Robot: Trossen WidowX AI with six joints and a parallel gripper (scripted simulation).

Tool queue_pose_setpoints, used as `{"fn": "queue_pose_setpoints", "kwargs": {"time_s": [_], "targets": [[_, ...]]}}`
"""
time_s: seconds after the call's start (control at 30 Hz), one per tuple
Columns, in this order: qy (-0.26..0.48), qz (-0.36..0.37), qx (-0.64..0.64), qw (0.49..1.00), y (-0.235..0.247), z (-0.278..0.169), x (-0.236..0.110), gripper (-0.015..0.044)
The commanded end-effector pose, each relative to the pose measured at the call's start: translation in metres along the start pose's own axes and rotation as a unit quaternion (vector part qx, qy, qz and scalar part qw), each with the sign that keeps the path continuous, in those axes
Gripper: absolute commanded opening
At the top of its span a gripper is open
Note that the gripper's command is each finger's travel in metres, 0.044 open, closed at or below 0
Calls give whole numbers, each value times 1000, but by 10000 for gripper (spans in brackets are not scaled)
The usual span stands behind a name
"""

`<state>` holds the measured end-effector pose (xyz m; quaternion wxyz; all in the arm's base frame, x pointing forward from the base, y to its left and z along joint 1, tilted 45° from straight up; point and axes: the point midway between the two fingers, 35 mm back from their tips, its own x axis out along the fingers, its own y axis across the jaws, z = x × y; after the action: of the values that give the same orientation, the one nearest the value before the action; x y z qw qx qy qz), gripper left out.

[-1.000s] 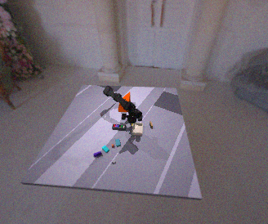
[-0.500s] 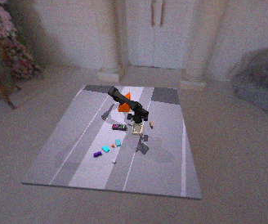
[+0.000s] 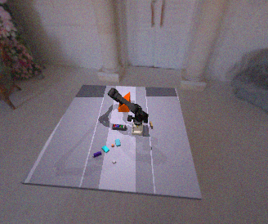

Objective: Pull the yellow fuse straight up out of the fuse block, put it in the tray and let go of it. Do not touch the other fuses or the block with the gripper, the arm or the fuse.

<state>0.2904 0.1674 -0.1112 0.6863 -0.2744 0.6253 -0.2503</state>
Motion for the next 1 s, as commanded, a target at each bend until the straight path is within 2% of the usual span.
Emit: {"fn": "queue_pose_setpoints", "kwargs": {"time_s": [0.0,0.2,0.63,0.73,0.97], "targets": [[-1,-3,-2,1000,-1,0,7,0],[-1,-3,-2,1000,-2,0,14,0],[0,-1,0,1000,-1,0,8,330],[0,-2,-2,1000,-1,0,-23,330],[-1,-2,-2,1000,-1,-1,-26,330]]}}
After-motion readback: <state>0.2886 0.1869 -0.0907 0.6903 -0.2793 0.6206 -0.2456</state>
